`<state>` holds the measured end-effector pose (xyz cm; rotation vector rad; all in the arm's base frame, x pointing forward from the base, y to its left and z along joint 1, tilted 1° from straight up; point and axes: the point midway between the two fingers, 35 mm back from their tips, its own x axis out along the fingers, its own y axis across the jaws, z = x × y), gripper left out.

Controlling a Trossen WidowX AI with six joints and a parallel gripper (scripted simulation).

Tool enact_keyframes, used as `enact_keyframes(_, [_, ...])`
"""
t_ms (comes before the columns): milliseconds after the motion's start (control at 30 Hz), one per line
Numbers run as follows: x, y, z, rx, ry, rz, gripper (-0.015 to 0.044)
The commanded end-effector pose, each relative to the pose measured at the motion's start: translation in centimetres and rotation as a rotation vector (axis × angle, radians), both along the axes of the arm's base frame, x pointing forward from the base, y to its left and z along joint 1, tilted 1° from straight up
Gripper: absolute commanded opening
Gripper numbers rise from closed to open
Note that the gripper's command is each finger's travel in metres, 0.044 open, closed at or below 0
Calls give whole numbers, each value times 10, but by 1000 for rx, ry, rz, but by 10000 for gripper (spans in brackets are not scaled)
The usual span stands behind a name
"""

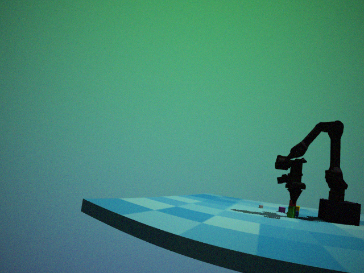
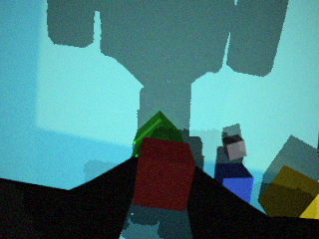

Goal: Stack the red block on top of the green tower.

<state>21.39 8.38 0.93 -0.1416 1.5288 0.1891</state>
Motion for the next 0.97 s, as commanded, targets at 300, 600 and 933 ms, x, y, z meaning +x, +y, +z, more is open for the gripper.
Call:
enact_keyframes(300, [0, 0, 0, 0, 0, 0, 440])
enact_keyframes(600, [0, 0, 0, 0, 0, 0, 440])
enact_keyframes(933, [0, 0, 0, 0, 0, 0, 440])
